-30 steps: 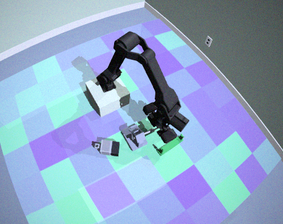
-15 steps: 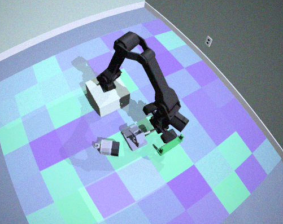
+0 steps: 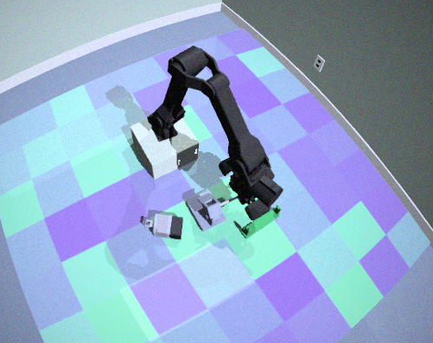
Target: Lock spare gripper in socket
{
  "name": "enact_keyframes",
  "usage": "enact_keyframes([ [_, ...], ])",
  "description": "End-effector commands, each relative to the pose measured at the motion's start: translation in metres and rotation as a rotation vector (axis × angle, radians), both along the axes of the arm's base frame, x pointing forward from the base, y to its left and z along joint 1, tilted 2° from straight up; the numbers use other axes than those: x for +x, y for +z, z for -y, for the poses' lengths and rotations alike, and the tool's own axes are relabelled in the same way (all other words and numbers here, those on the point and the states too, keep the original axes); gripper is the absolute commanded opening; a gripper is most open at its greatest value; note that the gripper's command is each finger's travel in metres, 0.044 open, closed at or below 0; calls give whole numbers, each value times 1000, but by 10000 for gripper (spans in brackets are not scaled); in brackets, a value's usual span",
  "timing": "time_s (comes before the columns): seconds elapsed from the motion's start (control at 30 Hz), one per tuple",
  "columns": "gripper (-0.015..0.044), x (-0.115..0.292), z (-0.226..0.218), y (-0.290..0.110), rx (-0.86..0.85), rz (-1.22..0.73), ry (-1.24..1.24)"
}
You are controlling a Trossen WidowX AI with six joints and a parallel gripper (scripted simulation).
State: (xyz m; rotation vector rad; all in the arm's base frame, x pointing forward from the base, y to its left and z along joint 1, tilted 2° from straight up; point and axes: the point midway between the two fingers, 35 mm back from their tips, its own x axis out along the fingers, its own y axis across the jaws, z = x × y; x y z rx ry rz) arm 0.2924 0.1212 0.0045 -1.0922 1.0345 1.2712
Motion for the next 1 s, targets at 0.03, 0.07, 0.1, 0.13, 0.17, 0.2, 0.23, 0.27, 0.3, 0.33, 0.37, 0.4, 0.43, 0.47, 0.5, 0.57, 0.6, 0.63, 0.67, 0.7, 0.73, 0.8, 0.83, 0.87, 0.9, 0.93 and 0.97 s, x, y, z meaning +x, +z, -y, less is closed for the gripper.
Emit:
enact_keyframes([
  [0.03, 0, -1, -4, 1, 34, -1, 9],
  [0.07, 0, -1, -5, 2, 36, -1, 9],
  [0.1, 0, -1, -5, 2, 39, -1, 9],
  [0.13, 0, -1, -6, 3, 41, -1, 9],
  [0.17, 0, -1, -7, 3, 44, -1, 8],
  [0.2, 0, -1, -8, 4, 47, -1, 8],
  [0.23, 0, -1, -8, 4, 48, 0, 8],
  [0.27, 0, -1, -9, 5, 48, 0, 7],
  [0.3, 0, -1, -9, 5, 49, -1, 6],
  [0.33, 0, -1, -10, 6, 49, 0, 6],
  [0.37, 0, -1, -11, 7, 50, 0, 5],
  [0.4, 0, 0, -12, 8, 51, 0, 5],
  [0.43, 0, 0, -13, 8, 51, 0, 4],
  [0.47, 0, 0, -14, 8, 51, 0, 5],
  [0.5, 0, 0, -15, 8, 51, -1, 5],
  [0.57, 0, 0, -16, 8, 51, -1, 5],
  [0.6, 0, 0, -16, 8, 51, -1, 5],
  [0.63, 0, 0, -17, 8, 51, -1, 5],
  [0.67, 0, 0, -19, 8, 51, -1, 5],
  [0.7, 0, 0, -19, 8, 51, 0, 5],
  [0.73, 0, -1, -20, 8, 50, 0, 5],
  [0.8, 0, -1, -22, 8, 50, 0, 6],
  [0.83, 0, -1, -23, 8, 50, 0, 6],
  [0.87, 0, -1, -23, 8, 50, 0, 6],
  [0.9, 0, -1, -24, 8, 50, 0, 6],
  [0.93, 0, 0, -25, 8, 49, -1, 6],
  [0.97, 0, 0, -26, 8, 49, -1, 6],
])
